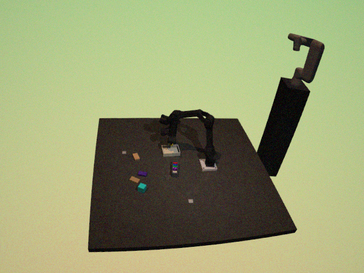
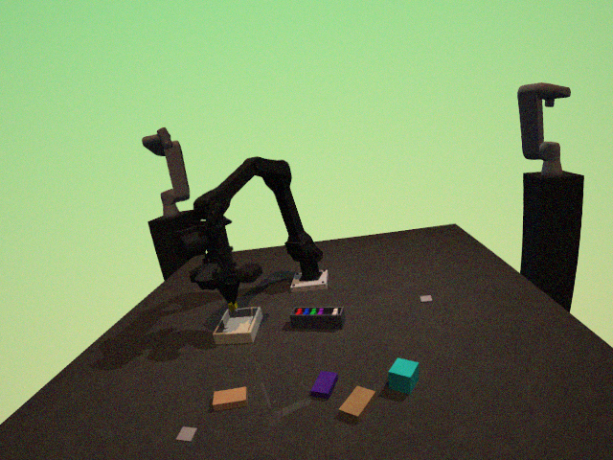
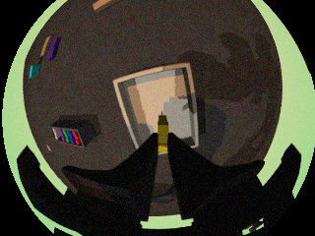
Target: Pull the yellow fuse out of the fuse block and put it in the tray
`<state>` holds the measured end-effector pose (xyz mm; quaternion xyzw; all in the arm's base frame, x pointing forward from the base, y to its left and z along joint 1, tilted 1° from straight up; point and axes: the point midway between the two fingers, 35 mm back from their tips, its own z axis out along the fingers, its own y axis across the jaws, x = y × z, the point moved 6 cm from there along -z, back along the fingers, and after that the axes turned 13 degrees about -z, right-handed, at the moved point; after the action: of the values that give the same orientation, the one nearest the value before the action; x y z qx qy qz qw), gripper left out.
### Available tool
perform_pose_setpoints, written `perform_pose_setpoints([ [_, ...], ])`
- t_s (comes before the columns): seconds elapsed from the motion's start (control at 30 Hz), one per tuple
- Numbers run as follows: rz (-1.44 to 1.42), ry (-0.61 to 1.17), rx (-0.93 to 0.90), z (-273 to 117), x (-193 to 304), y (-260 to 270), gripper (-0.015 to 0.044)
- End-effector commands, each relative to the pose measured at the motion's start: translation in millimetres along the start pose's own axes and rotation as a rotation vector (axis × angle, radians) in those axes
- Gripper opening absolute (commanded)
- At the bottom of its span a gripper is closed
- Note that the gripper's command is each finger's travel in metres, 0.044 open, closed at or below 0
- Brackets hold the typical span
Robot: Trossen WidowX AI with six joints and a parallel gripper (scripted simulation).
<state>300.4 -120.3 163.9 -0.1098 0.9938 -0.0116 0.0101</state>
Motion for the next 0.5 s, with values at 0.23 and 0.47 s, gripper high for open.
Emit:
perform_pose_setpoints([
  [0.23, -0.004, 0.006, -0.001, 18, 1, 0, 0.0],
  [0.47, -0.004, 0.006, -0.001, 27, 2, 1, 0.0],
])
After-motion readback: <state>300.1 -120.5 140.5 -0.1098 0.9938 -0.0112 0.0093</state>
